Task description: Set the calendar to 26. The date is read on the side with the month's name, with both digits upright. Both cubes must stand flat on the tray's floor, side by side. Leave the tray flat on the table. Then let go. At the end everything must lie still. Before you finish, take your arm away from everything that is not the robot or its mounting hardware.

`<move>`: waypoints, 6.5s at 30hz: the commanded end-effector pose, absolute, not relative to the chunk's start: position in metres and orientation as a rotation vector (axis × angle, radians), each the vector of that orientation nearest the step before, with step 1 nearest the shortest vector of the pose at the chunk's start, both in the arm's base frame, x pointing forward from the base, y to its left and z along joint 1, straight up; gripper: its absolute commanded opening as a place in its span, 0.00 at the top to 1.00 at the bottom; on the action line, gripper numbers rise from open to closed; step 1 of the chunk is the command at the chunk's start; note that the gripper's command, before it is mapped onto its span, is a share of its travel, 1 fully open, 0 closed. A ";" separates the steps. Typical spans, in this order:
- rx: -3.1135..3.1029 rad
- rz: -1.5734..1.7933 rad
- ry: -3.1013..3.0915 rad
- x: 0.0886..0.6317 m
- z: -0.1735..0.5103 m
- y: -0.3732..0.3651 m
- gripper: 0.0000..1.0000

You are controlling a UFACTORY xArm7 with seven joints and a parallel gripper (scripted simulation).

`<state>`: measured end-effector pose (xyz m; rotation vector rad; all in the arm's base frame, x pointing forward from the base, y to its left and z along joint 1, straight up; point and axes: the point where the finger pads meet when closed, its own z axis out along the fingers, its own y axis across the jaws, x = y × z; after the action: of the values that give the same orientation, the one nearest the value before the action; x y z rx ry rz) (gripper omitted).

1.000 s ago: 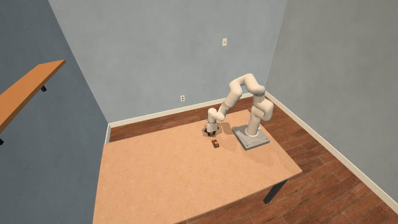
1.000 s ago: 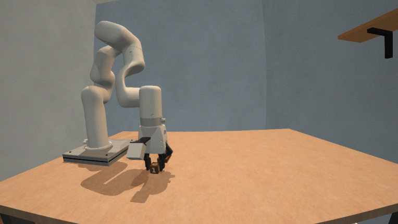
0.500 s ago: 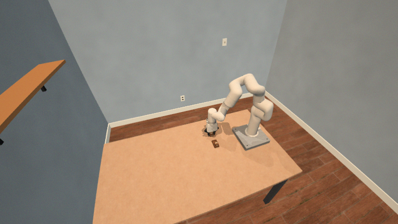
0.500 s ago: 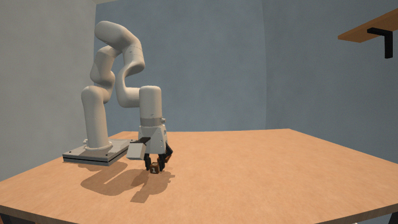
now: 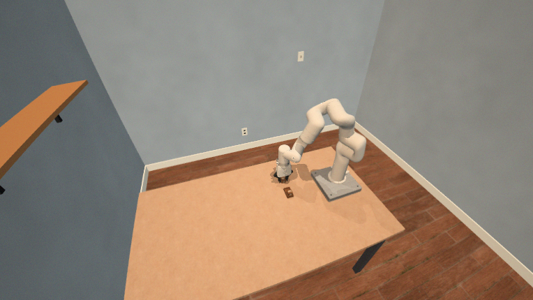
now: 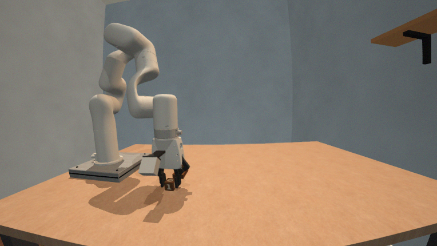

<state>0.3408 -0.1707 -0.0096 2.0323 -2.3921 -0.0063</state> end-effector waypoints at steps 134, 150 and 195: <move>2.031 -0.002 -2.396 0.358 0.038 -0.080 0.71; 2.031 -0.002 -2.396 0.358 0.038 -0.080 0.71; 2.031 -0.002 -2.396 0.358 0.028 -0.080 0.71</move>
<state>0.3566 -0.0797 0.0298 2.0293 -2.3938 -0.0050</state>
